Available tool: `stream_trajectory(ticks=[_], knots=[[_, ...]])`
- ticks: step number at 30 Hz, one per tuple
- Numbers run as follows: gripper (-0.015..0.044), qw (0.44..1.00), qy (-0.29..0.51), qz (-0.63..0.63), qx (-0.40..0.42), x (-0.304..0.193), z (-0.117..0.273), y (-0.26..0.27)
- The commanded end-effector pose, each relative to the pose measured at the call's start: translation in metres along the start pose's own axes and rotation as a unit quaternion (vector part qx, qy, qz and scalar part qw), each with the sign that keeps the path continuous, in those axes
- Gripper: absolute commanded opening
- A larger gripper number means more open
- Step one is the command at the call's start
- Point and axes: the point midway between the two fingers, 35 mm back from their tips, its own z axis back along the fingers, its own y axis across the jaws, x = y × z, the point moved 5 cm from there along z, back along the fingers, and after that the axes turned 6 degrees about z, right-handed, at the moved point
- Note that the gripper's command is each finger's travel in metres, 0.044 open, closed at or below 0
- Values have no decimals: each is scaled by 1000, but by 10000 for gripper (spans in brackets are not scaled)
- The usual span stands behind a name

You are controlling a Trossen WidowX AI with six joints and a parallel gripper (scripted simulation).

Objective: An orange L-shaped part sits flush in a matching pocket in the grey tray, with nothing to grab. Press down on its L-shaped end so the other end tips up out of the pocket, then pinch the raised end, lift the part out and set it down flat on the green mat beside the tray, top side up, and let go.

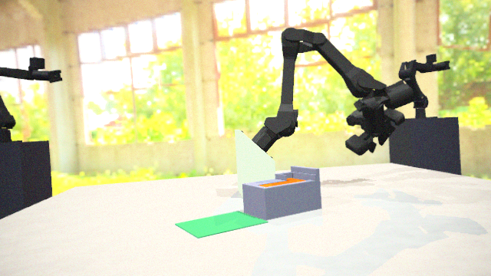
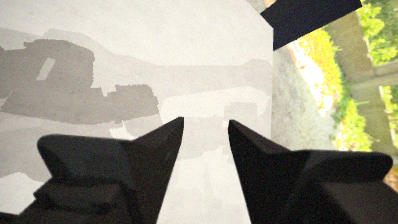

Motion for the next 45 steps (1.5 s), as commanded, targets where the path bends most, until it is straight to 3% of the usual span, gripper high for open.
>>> stream_trajectory(ticks=[1, 7, 13, 22, 30, 32, 41, 45], knots=[[180, 988, 74, -128, 39, -34, 18, 27], [180, 903, 209, -368, 70, -78, 71, 78], [180, 742, 315, -590, 47, -92, 136, 130], [180, 400, 388, -828, -66, -61, 230, 193], [180, 64, 343, -915, -204, 2, 289, 228], [180, 36, 334, -917, -215, 9, 292, 230], [180, 36, 335, -917, -215, 7, 291, 232], [180, 35, 337, -916, -215, -7, 271, 252]])
